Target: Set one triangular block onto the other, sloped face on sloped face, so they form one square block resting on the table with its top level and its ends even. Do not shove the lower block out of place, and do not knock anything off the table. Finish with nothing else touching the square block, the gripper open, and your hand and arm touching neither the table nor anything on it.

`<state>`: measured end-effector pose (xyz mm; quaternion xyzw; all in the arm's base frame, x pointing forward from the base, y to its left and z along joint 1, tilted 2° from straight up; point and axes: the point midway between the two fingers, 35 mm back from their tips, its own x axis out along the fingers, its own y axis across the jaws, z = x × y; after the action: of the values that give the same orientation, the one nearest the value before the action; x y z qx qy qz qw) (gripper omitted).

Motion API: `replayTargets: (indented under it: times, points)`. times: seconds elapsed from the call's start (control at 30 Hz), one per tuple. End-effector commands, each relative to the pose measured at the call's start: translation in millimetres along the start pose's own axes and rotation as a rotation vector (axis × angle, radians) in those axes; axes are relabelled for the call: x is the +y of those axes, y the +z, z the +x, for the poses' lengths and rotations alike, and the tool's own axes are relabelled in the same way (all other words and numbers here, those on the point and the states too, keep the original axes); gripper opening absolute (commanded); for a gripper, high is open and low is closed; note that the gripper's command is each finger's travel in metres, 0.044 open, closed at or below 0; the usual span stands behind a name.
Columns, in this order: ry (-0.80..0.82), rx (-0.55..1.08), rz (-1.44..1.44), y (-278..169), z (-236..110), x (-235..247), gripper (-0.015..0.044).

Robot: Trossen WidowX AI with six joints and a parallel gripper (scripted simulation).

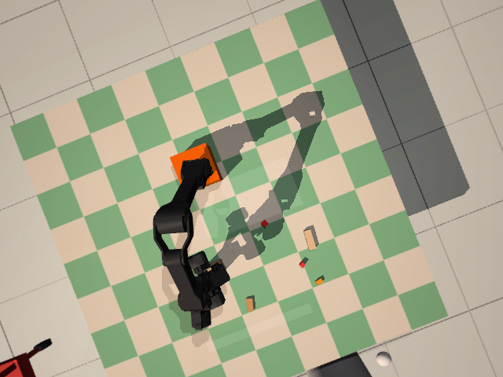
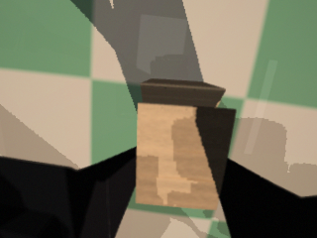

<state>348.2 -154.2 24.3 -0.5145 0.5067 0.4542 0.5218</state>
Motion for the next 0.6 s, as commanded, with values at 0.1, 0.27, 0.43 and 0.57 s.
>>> replayTargets:
  times: [0.1, 0.27, 0.43, 0.57]
  points:
    - [0.001, -0.005, 0.005, 3.6, 6.0, 0.9, 0.0]
    - [0.0, -0.006, 0.005, 4.9, 9.0, 0.9, 0.0]
    - [-0.001, -0.006, 0.006, 5.8, 11.5, 1.0, 0.0]
    - [-0.001, -0.006, 0.006, 5.8, 11.6, 0.9, 0.0]
